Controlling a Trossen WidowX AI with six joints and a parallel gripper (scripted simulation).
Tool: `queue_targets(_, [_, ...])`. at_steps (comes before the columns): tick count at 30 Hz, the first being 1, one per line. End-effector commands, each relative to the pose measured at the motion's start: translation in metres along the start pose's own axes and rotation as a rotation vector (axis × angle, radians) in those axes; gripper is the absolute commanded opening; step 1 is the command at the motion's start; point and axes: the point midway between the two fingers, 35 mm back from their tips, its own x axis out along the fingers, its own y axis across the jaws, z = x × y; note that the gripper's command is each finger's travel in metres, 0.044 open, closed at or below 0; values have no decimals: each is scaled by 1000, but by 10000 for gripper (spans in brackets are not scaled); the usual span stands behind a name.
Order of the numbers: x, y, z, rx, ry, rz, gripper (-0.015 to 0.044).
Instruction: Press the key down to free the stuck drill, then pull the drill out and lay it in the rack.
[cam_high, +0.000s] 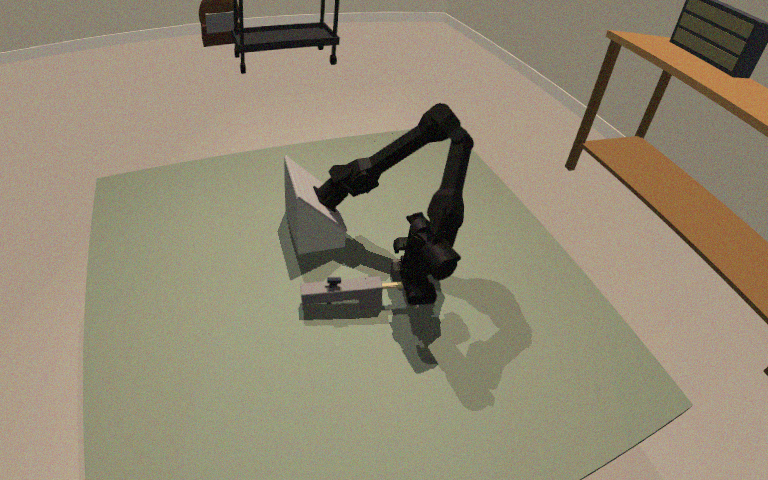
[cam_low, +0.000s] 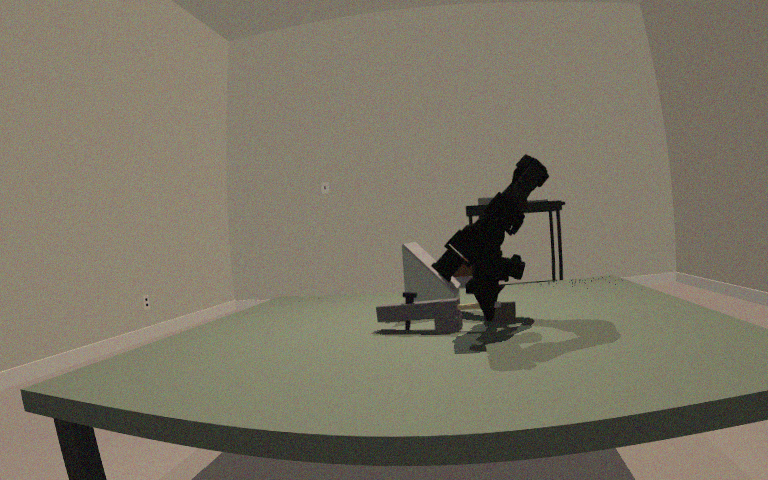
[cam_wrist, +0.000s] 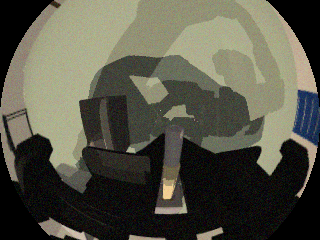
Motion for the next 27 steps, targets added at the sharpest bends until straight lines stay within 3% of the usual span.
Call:
queue_targets(1, [-4, -2, 9, -4, -3, -11, 0])
queue_targets(27, [-8, -2, 46, -5, -4, -11, 0])
